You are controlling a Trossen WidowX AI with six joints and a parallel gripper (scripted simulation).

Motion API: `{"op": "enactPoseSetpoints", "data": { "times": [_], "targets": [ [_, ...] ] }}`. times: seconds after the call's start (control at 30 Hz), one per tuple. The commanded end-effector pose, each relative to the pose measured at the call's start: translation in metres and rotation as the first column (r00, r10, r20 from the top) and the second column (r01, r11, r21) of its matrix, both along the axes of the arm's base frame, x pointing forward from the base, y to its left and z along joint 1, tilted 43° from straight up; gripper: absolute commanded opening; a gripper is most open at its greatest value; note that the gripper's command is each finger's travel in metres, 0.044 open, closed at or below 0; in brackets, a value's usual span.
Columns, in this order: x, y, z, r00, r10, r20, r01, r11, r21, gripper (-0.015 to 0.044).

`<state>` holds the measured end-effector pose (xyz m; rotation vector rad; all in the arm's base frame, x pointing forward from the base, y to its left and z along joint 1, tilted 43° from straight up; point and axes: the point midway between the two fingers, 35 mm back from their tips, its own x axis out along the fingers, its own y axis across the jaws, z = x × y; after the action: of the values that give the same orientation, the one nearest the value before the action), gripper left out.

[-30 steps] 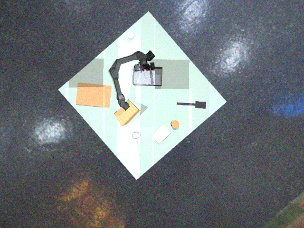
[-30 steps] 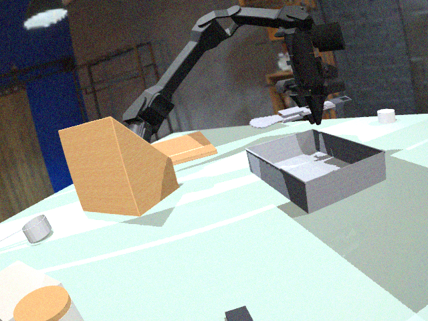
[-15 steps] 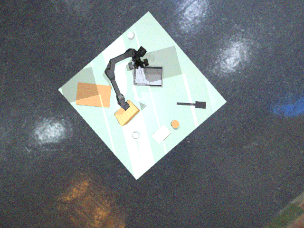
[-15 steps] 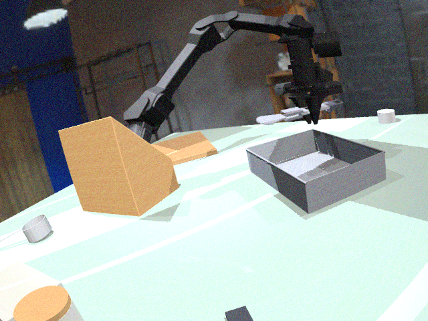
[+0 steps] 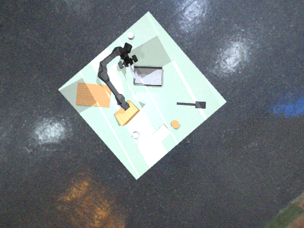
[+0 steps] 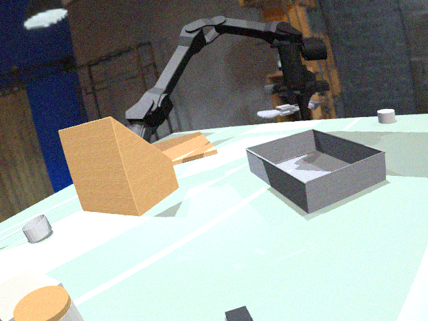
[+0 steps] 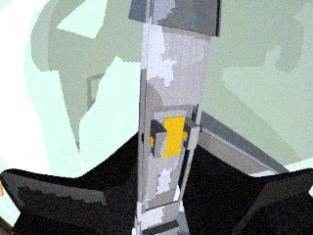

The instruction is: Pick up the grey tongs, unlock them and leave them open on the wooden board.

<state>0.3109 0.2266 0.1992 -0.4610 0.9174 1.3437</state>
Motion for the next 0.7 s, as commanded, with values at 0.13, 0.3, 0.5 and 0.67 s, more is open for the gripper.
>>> {"op": "enactPoseSetpoints", "data": {
  "times": [0.13,0.3,0.5,0.67],
  "targets": [
    [-0.042,0.026,0.034,0.993,0.075,0.086,-0.076,0.997,0.008,-0.015],
    [-0.071,0.04,0.053,0.984,0.121,0.131,-0.124,0.992,0.017,-0.015],
    [-0.107,0.052,0.074,0.968,0.172,0.182,-0.181,0.983,0.033,-0.015],
    [-0.137,0.058,0.091,0.952,0.211,0.223,-0.228,0.972,0.052,-0.015]
  ]
}}
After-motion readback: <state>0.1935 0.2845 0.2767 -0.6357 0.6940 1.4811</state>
